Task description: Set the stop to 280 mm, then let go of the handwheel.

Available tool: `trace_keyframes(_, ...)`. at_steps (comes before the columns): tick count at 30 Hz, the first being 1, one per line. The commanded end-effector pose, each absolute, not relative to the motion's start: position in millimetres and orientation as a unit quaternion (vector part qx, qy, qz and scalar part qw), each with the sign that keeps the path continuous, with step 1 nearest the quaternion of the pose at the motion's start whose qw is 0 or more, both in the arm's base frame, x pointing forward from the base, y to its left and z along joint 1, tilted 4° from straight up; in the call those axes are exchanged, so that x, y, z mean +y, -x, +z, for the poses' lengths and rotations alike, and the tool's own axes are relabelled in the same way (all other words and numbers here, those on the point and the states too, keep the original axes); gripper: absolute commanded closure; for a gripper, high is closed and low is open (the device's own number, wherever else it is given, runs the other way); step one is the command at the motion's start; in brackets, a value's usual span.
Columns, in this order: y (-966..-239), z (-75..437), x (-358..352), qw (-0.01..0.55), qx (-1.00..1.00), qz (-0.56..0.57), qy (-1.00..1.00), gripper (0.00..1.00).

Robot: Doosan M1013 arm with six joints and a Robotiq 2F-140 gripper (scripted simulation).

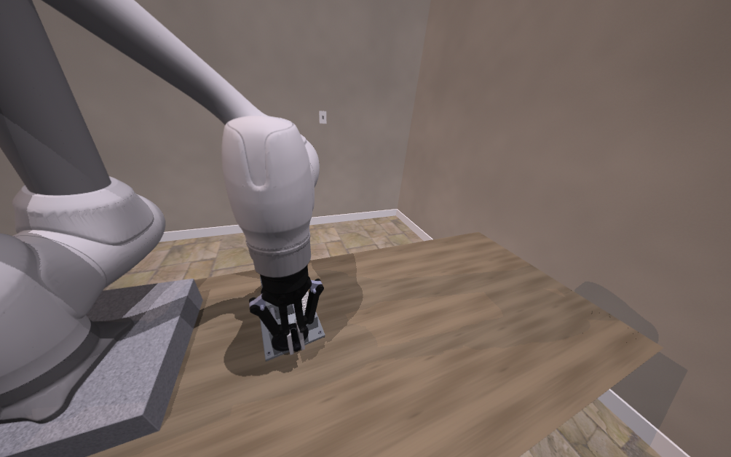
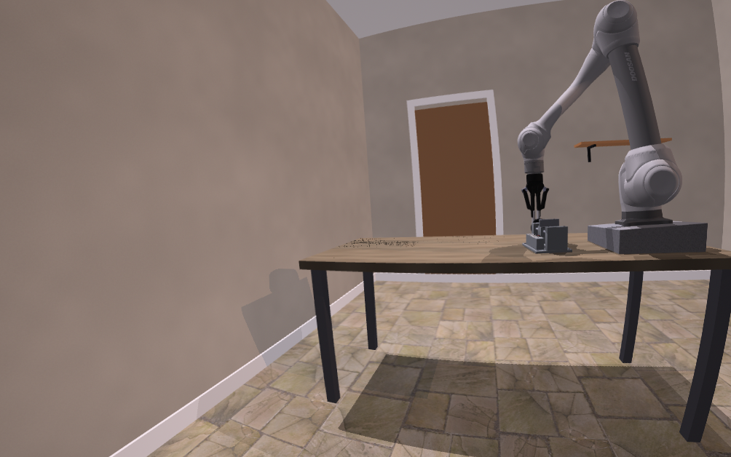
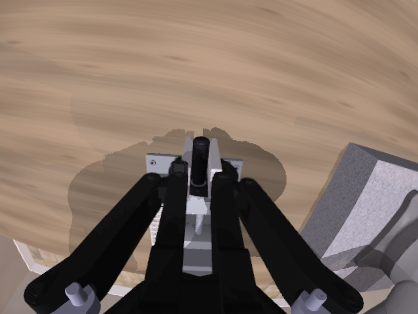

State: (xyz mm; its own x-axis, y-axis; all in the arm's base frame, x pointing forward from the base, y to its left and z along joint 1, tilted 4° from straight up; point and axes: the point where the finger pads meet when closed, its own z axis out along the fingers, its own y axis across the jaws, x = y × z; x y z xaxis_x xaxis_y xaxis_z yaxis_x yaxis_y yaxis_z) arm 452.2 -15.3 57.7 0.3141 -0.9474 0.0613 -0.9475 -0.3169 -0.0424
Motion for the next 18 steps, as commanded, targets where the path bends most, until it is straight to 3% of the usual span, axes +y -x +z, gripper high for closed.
trace_keyframes(1, -447.9, 58.0, -16.6, 0.001, -0.584, 0.037, -0.811, 0.96)
trace_keyframes(18, -427.0, 47.4, -24.3, 0.001, -0.584, 0.037, -0.811, 0.96)
